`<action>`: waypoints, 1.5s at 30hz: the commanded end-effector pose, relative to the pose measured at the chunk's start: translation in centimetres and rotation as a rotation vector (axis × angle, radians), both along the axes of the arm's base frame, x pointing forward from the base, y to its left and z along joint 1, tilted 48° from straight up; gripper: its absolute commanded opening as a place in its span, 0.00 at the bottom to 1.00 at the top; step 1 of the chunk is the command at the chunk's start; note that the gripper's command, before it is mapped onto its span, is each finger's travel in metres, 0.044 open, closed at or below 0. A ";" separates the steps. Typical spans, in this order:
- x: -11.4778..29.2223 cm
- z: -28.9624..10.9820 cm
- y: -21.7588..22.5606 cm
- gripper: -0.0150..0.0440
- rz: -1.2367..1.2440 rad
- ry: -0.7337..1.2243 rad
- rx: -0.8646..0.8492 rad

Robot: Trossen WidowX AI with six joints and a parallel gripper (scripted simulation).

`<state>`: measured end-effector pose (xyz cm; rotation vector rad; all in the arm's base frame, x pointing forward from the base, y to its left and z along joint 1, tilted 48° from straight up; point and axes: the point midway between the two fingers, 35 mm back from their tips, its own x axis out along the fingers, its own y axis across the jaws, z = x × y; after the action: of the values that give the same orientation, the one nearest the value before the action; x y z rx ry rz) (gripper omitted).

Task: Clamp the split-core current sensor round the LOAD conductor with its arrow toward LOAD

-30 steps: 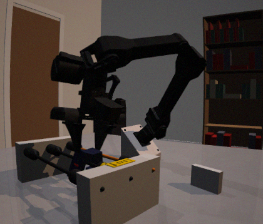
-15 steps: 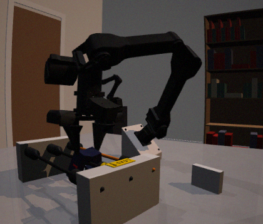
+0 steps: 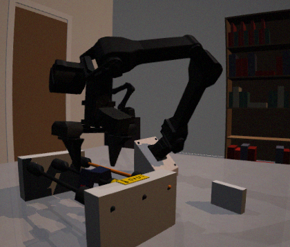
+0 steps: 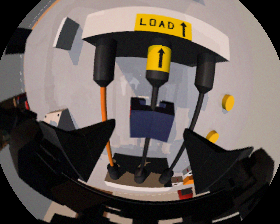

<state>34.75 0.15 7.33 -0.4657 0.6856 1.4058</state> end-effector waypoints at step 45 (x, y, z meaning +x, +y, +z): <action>0.5 -4.3 4.7 0.84 -0.001 -0.018 -0.004</action>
<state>35.14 4.85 2.96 -0.4774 0.6767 1.3991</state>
